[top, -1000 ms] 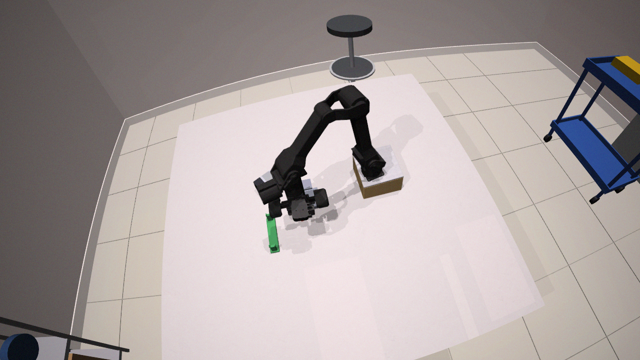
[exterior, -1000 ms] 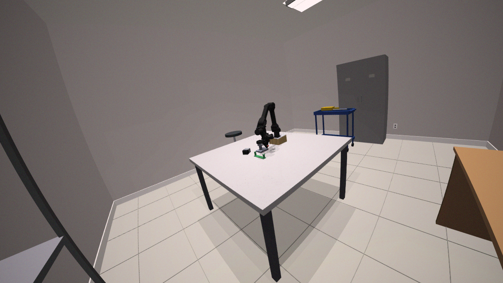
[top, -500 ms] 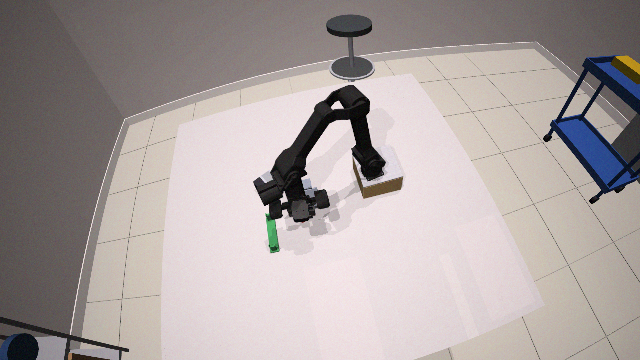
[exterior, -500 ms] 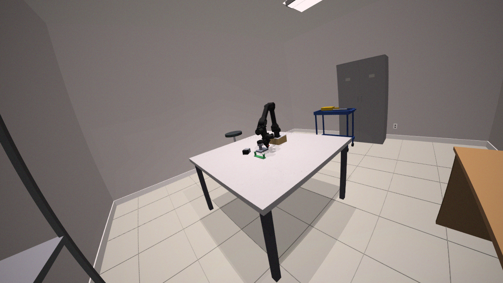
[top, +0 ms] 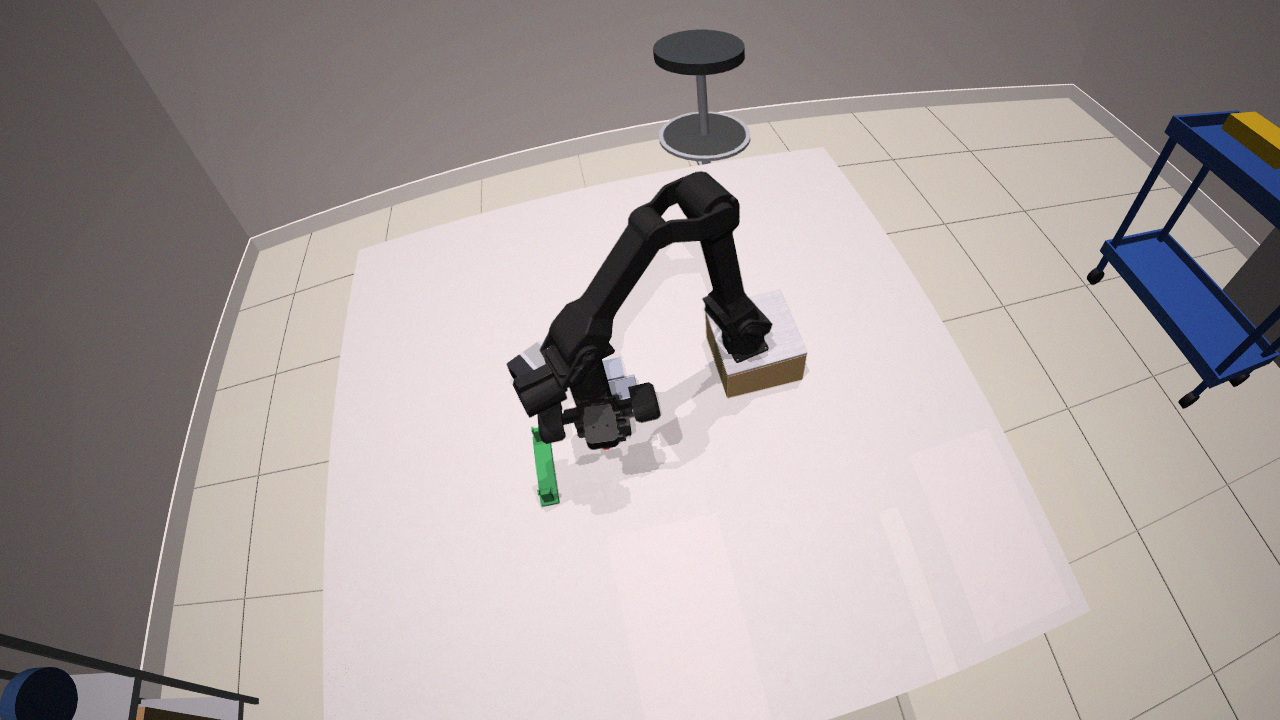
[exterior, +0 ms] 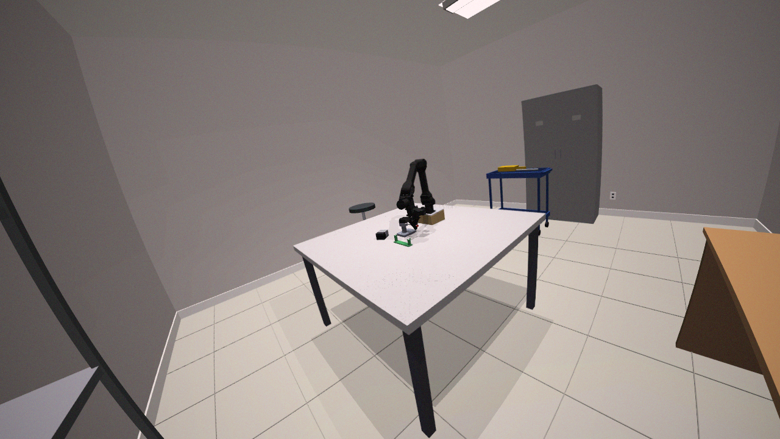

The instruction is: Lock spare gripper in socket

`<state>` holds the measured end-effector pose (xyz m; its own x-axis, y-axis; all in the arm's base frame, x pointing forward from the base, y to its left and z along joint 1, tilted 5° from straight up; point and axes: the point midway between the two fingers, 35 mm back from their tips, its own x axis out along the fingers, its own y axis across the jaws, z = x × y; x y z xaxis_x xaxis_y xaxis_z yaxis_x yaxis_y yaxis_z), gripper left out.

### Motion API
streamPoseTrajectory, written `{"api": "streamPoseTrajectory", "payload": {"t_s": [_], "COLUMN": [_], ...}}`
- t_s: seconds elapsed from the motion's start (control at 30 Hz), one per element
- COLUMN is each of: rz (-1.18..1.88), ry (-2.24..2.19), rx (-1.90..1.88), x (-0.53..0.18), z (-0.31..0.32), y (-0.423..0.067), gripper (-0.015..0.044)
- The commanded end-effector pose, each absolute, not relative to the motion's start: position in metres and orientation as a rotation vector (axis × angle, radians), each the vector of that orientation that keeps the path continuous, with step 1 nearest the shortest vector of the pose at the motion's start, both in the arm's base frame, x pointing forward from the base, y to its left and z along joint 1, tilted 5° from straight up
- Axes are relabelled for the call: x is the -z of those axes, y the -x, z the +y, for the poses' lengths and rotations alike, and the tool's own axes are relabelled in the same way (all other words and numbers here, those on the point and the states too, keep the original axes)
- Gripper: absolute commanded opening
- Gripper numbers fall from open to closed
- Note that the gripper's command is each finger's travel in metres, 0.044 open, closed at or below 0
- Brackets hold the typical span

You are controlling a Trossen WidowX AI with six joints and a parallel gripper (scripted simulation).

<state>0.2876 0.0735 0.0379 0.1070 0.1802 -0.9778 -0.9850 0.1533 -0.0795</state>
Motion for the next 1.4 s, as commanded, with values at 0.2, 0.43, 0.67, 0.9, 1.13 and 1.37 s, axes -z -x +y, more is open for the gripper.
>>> {"api": "streamPoseTrajectory", "payload": {"t_s": [0.2,0.43,0.67,0.9,1.13,1.37], "rz": [1.07,1.072,1.075,1.078,1.081,1.085], "ry": [1.006,1.005,1.003,1.002,1.001,0.999], "rx": [-1.118,-1.119,-1.121,-1.122,-1.124,-1.127], "x": [-0.04,-0.04,-0.041,-0.041,-0.041,-0.043], "z": [0.081,0.086,0.091,0.095,0.1,0.105], "y": [-0.291,-0.292,-0.292,-0.293,-0.294,-0.295], "gripper": [0.0,0.0,0.0,0.0,0.0,0.0]}}
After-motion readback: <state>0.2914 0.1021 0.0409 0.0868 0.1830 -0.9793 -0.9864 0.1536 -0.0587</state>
